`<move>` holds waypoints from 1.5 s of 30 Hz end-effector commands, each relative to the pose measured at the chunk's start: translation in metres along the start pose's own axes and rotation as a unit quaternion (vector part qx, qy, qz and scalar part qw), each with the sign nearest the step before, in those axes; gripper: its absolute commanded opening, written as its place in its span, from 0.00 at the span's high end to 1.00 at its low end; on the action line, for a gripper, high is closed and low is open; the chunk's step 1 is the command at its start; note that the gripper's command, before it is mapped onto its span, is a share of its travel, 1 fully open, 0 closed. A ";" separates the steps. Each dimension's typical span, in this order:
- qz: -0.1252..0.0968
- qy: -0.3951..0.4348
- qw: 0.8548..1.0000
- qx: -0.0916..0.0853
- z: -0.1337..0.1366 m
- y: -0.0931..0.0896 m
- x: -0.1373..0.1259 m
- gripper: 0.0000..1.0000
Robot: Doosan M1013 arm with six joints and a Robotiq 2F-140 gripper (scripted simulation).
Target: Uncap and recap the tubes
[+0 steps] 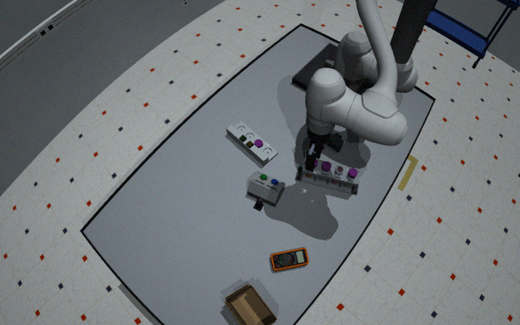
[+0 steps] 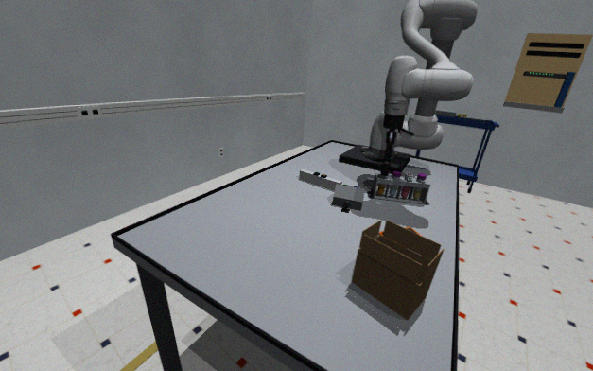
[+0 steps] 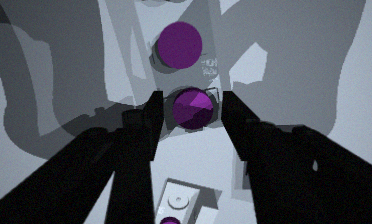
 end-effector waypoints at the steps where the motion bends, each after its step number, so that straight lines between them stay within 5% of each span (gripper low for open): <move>1: -0.015 -0.138 0.990 0.000 0.001 0.001 0.003 0.59; 9: -0.016 -0.156 0.988 -0.001 0.001 0.001 0.003 0.59; 10: -0.016 -0.156 0.988 -0.001 0.001 0.001 0.003 0.70; 24: -0.016 -0.156 0.988 -0.001 0.001 0.001 0.003 0.70; 33: -0.016 0.068 0.998 0.003 0.001 0.001 0.003 0.70; 40: -0.015 0.192 0.981 0.005 0.001 0.001 0.003 0.70; 45: -0.015 0.313 0.950 0.007 0.001 0.001 0.003 0.70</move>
Point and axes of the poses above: the point where the finger pads meet when closed, its own y axis back along the fingers, its own z axis across the jaws, x = y × z, the point moved 10 cm from there along y, back along the fingers, and after that the axes turned 2 degrees about y, right-handed, at the moved point
